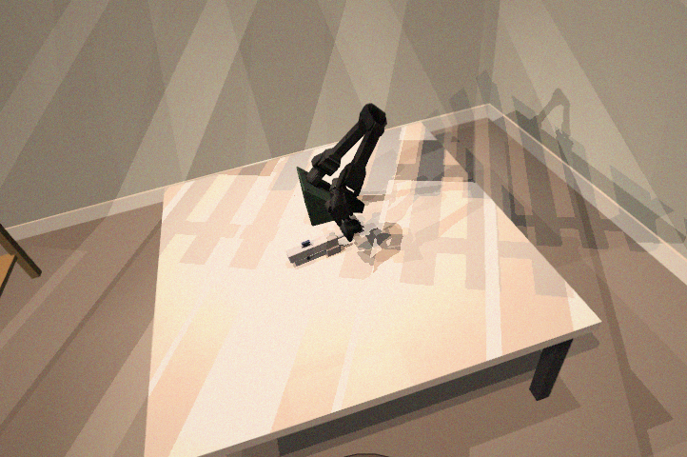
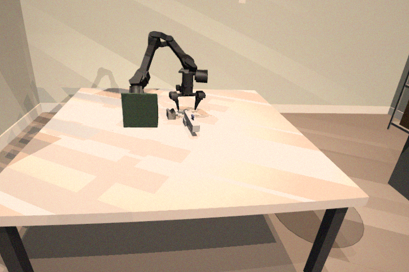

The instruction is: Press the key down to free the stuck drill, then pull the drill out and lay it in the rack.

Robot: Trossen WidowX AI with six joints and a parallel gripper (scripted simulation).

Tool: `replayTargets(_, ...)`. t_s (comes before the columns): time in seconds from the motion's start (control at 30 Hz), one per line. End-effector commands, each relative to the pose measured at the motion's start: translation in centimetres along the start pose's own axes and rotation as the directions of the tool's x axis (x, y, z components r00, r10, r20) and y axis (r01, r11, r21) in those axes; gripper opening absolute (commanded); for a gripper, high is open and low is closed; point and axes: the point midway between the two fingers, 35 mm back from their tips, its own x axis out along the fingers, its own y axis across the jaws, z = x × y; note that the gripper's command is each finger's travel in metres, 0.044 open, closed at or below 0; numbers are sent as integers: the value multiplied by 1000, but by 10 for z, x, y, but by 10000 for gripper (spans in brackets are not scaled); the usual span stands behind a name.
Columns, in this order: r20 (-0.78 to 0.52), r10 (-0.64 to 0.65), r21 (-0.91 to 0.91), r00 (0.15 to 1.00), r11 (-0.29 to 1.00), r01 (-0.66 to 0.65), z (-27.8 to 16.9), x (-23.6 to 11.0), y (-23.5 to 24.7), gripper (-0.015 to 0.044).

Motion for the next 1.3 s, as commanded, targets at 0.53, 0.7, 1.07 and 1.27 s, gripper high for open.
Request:
replayTargets(0.53, 6, 4, 10, 1000, 1000, -4, -7, 31, 3, 440)
replayTargets(0.7, 7, 4, 10, 1000, 1000, -4, -9, 39, 4, 440)
replayTargets(1.07, 3, 1, 1, 1000, 1000, -1, -9, 37, 2, 204)
replayTargets(1.27, 3, 1, 1, 1000, 1000, -1, -9, 37, 2, 46)
